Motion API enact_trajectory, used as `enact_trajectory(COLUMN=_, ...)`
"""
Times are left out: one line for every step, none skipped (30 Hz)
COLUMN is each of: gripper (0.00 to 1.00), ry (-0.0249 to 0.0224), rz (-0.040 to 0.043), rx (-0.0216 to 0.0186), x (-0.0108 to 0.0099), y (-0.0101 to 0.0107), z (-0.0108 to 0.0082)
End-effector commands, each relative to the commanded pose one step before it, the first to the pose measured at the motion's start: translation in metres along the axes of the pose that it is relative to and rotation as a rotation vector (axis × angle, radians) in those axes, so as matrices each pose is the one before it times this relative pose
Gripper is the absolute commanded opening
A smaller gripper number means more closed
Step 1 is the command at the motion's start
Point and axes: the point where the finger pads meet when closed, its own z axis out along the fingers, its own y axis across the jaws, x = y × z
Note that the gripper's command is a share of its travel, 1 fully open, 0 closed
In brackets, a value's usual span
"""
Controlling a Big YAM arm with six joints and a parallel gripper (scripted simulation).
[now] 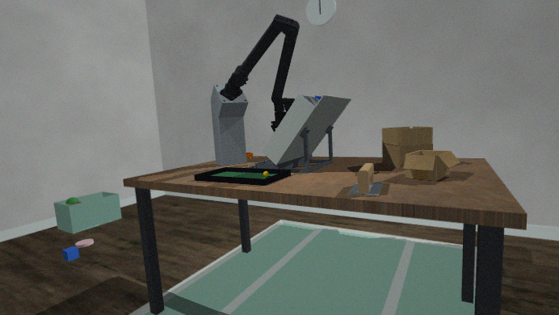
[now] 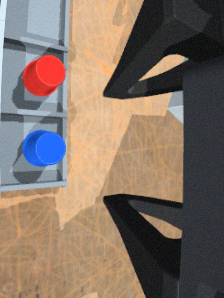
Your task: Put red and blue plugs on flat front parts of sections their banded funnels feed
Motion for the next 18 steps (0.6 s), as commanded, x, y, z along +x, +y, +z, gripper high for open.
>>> enact_trajectory(gripper=0.59, ry=0.01504, rz=-0.00655, rx=0.00989, x=0.00571, y=-0.01375, z=-0.00633)
enact_trajectory(gripper=0.59, ry=0.00000, rz=-0.00119, rx=-0.00033, x=-0.00008, y=-0.00156, z=-0.00163)
enact_trajectory(gripper=0.59, ry=-0.00008, rz=0.00005, rx=-0.00013, x=-0.00007, y=-0.00180, z=-0.00183)
enact_trajectory(gripper=0.59, ry=-0.00009, rz=0.00005, rx=-0.00016, x=-0.00005, y=-0.00200, z=-0.00203)
enact_trajectory(gripper=0.59, ry=-0.00010, rz=0.00006, rx=-0.00020, x=-0.00009, y=-0.00216, z=-0.00220)
enact_trajectory(gripper=0.59, ry=-0.00012, rz=0.00007, rx=-0.00020, x=-0.00012, y=-0.00232, z=-0.00237)
enact_trajectory(gripper=0.59, ry=0.00000, rz=0.00000, rx=0.00000, x=0.00000, y=0.00000, z=0.00000)
enact_trajectory(gripper=0.59, ry=0.00000, rz=0.00000, rx=0.00000, x=0.00000, y=0.00000, z=0.00000)
enact_trajectory(gripper=0.59, ry=-0.00019, rz=0.00008, rx=-0.00004, x=-0.00008, y=-0.00255, z=-0.00255)
enact_trajectory(gripper=0.59, ry=-0.00009, rz=0.00010, rx=-0.00046, x=-0.00015, y=-0.00258, z=-0.00268)
enact_trajectory(gripper=0.59, ry=-0.00025, rz=0.00011, rx=-0.00002, x=-0.00014, y=-0.00282, z=-0.00284)
enact_trajectory(gripper=0.59, ry=-0.00023, rz=0.00012, rx=-0.00015, x=-0.00016, y=-0.00292, z=-0.00297)
enact_trajectory(gripper=0.59, ry=-0.00022, rz=0.00014, rx=-0.00031, x=-0.00019, y=-0.00299, z=-0.00307)
enact_trajectory(gripper=0.59, ry=-0.00024, rz=0.00015, rx=-0.00033, x=-0.00017, y=-0.00311, z=-0.00318)
enact_trajectory(gripper=0.59, ry=-0.00026, rz=0.00017, rx=-0.00036, x=-0.00025, y=-0.00316, z=-0.00326)
enact_trajectory(gripper=0.59, ry=-0.00033, rz=0.00018, rx=-0.00022, x=-0.00022, y=-0.00327, z=-0.00334)
enact_trajectory(gripper=0.59, ry=-0.00037, rz=0.00020, rx=-0.00019, x=-0.00030, y=-0.00331, z=-0.00339)
enact_trajectory(gripper=0.59, ry=-0.00040, rz=0.00022, rx=-0.00020, x=-0.00028, y=-0.00337, z=-0.00344)
